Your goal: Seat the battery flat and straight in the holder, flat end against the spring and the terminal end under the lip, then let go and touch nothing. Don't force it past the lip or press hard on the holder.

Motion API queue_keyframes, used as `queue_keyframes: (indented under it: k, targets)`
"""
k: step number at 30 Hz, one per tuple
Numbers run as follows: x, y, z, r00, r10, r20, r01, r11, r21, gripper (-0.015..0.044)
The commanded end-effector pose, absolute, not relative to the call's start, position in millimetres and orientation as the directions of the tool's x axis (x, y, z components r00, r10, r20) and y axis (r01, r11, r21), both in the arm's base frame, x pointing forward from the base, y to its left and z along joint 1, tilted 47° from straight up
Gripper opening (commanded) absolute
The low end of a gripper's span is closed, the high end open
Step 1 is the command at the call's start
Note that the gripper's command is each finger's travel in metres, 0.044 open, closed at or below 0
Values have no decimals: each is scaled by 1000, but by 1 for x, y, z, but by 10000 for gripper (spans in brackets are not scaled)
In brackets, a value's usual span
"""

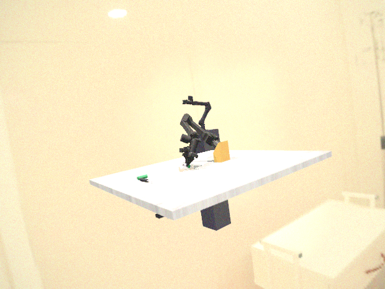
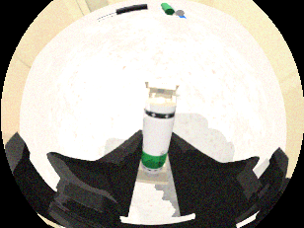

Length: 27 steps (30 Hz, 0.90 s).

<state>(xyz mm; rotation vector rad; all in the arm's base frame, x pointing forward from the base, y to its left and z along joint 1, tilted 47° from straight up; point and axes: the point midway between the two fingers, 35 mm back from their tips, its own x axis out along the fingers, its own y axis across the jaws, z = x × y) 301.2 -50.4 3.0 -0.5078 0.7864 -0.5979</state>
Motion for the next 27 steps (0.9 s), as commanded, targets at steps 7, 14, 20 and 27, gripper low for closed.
queue_keyframes:
  k: [7,14,20,27]
  targets:
    - [304,-50,-3,525,-661,-536,295,733,-613,79]
    - [308,-50,-4,502,-661,-558,291,737,-610,79]
    - [311,-50,-6,479,-659,-579,286,742,-607,79]
    - [313,-51,-7,450,-662,-600,292,744,-601,79]
